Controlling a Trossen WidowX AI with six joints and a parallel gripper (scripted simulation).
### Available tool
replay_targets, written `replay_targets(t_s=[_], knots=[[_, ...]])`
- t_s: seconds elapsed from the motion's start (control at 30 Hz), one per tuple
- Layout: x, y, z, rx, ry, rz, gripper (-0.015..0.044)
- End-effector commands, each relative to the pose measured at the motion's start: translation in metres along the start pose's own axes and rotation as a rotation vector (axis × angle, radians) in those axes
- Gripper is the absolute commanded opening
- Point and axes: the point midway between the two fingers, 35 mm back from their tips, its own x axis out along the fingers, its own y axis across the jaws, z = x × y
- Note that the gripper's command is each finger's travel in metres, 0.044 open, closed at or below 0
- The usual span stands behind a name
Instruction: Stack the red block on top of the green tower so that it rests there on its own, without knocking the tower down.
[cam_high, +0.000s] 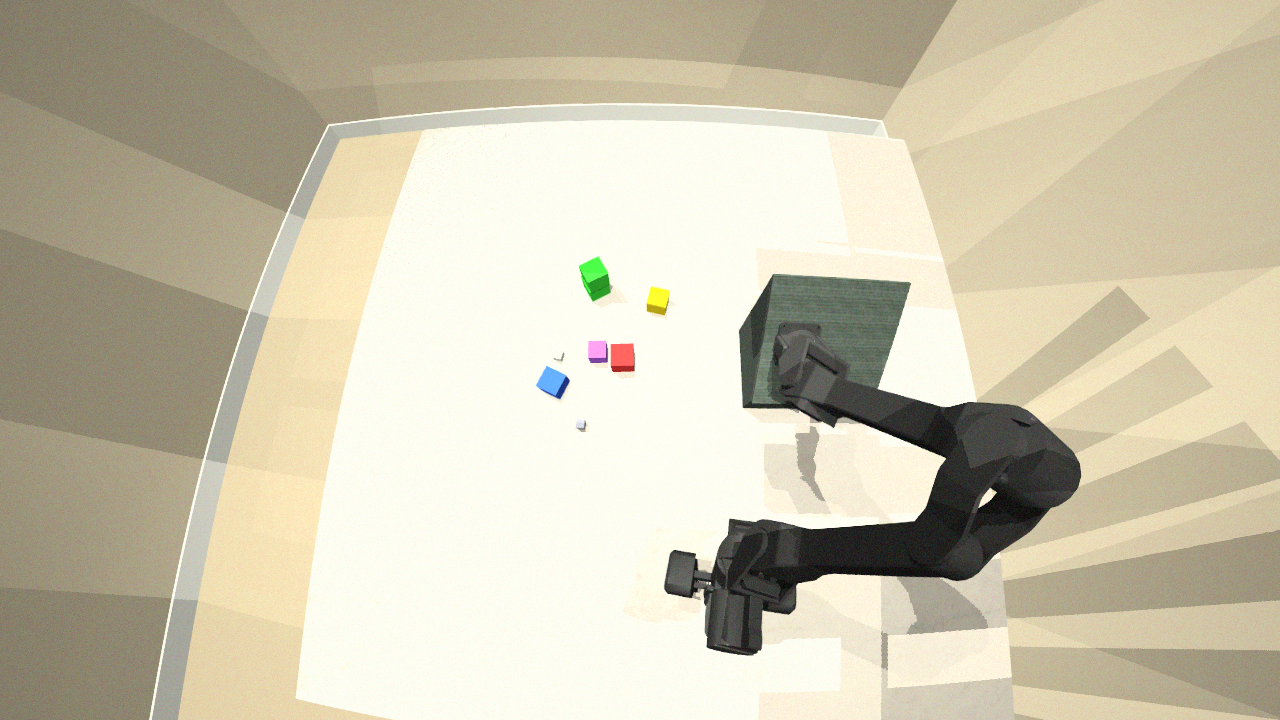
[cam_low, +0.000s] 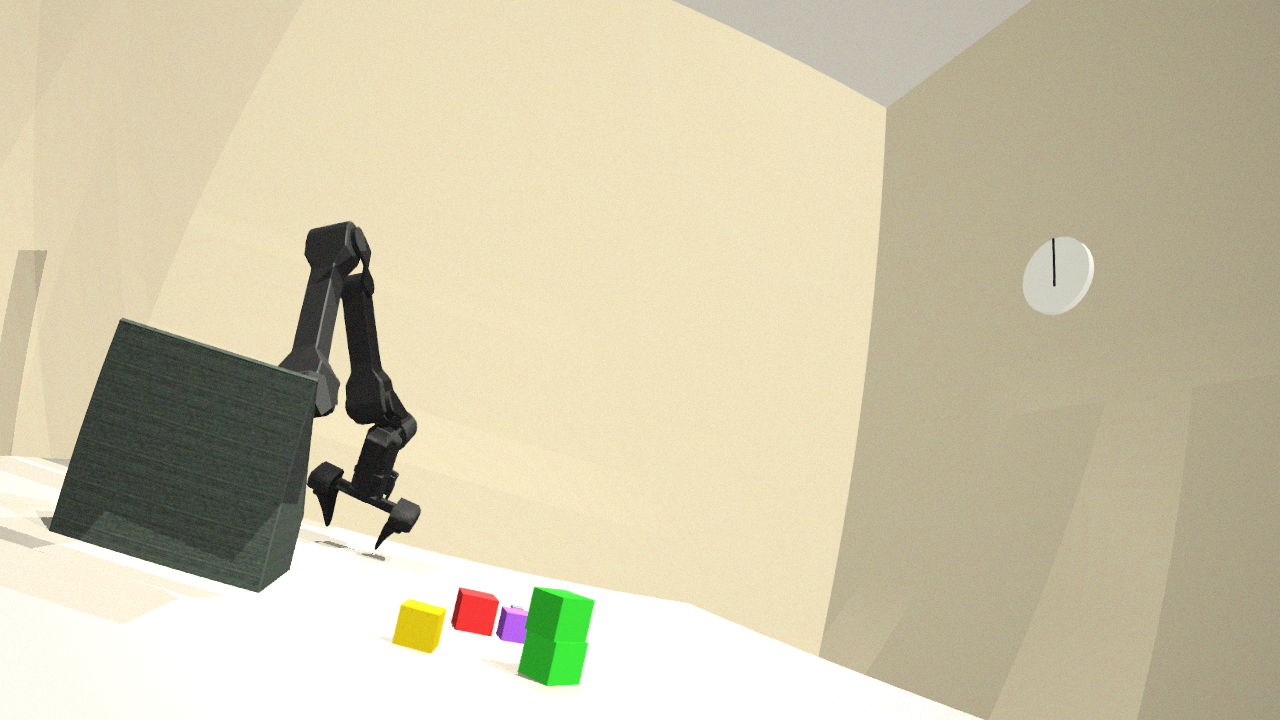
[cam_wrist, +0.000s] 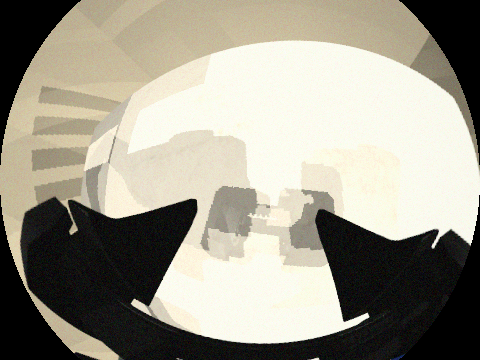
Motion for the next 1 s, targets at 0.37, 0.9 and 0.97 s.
replay_targets(t_s=[0.37, 0.9, 0.97], knots=[[-0.038, -0.116, -0.051, 0.182, 0.178, -0.293, 0.0440], [-0.119, -0.199, -0.134, 0.531, 0.374, -0.469, 0.0440], [-0.130, -0.204, -0.144, 0.582, 0.388, -0.481, 0.0440]])
